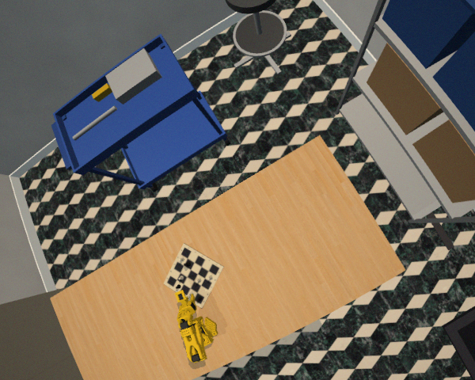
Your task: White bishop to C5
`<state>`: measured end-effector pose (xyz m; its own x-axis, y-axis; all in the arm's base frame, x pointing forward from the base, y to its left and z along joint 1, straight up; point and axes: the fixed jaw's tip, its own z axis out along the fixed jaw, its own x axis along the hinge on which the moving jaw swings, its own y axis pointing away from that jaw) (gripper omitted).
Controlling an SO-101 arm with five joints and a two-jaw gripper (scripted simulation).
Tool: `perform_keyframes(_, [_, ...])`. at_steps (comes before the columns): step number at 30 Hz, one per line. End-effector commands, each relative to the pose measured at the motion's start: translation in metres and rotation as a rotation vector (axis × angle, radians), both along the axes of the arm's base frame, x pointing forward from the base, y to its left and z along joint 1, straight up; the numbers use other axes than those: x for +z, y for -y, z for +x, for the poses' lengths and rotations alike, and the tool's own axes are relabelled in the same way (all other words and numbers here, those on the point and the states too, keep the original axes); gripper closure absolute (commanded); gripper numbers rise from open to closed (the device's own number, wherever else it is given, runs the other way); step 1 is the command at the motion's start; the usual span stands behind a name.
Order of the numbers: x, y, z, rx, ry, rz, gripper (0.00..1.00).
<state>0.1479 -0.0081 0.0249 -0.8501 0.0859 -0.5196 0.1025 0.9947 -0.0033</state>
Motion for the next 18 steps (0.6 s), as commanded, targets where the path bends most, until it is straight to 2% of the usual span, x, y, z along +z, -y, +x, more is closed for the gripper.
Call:
perform_keyframes(1, [-0.0028,-0.0014,-0.0018,0.002,-0.006,0.005,0.9])
perform_keyframes(18, [-0.0001,-0.0013,-0.001,0.002,-0.006,0.005,0.9])
